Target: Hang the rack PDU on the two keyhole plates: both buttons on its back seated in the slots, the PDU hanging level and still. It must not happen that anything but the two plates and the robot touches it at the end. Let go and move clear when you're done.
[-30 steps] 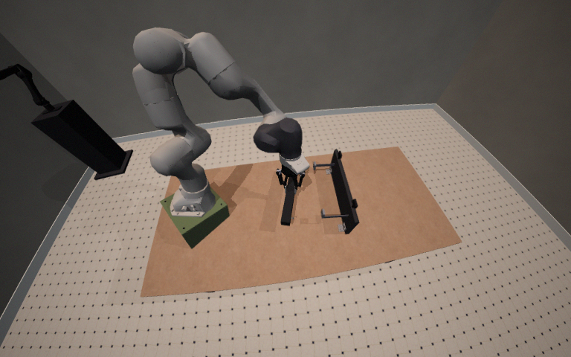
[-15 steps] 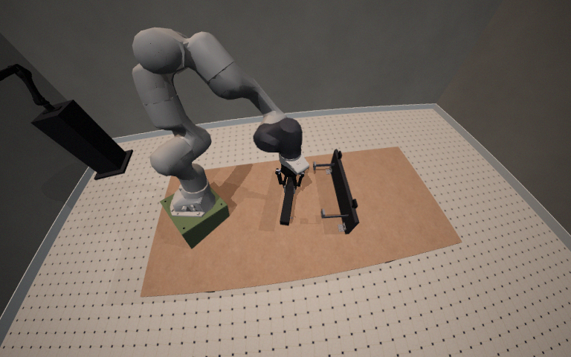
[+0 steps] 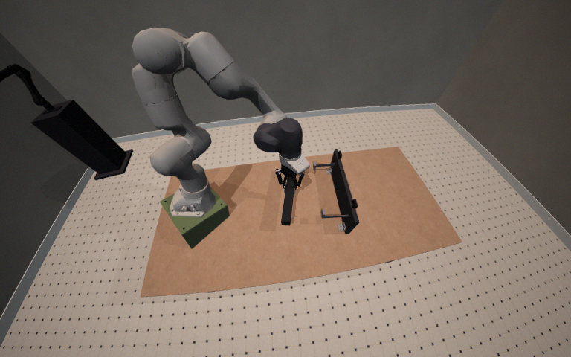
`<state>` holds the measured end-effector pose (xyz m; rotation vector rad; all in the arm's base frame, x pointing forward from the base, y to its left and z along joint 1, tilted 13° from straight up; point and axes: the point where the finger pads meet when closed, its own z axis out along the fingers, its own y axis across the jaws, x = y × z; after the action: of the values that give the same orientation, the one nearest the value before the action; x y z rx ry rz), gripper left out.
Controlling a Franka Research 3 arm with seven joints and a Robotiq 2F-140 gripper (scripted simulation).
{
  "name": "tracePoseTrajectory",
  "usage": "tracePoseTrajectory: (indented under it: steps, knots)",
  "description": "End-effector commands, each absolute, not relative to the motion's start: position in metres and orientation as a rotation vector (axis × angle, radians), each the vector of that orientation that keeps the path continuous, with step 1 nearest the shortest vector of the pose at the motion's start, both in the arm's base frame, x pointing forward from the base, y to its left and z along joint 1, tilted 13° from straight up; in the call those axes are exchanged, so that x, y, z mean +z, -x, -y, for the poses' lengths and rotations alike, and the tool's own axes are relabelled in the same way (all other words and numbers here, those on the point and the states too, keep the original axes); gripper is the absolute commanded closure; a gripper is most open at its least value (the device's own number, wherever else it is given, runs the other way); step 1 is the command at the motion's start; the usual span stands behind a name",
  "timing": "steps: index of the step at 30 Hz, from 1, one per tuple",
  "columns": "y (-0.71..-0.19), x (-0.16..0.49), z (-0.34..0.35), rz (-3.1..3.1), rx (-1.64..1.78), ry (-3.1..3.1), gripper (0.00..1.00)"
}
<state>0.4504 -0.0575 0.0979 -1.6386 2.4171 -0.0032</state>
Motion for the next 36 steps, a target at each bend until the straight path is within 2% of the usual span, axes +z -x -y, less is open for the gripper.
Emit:
tracePoseTrajectory:
  steps: [1, 5, 19, 36]
  knots:
    - [-0.454, 0.101, 0.059, -2.319, -0.028, 1.765, 1.00]
    - [-0.457, 0.101, 0.060, -2.270, -0.038, 1.828, 1.00]
    - [-0.534, 0.116, 0.071, -2.270, -0.038, 1.828, 1.00]
    - [-0.554, 0.120, 0.073, -2.270, -0.038, 1.827, 1.00]
